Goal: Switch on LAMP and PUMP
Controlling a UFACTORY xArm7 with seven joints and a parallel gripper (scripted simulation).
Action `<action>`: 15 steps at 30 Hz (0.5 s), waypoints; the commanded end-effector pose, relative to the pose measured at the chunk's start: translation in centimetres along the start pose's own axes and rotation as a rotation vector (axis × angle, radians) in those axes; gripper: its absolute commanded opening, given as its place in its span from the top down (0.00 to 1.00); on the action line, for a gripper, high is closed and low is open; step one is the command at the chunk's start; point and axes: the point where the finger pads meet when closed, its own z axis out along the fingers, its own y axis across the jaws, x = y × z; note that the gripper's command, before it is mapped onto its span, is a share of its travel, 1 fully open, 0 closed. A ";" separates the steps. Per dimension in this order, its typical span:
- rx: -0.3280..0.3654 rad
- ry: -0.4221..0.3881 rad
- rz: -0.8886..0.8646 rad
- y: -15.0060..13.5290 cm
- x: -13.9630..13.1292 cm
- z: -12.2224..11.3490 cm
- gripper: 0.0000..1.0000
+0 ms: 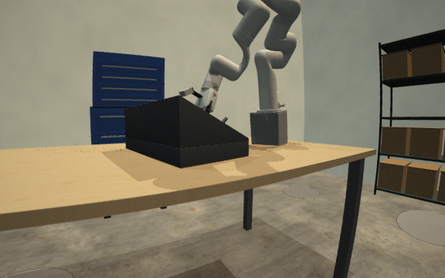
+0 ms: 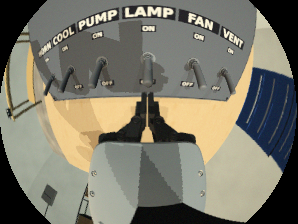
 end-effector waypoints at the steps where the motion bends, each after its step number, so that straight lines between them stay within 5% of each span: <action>1: -0.001 0.002 0.001 0.1 0.1 0.0 1.00; 15: -0.001 0.002 0.001 0.1 0.2 0.0 1.00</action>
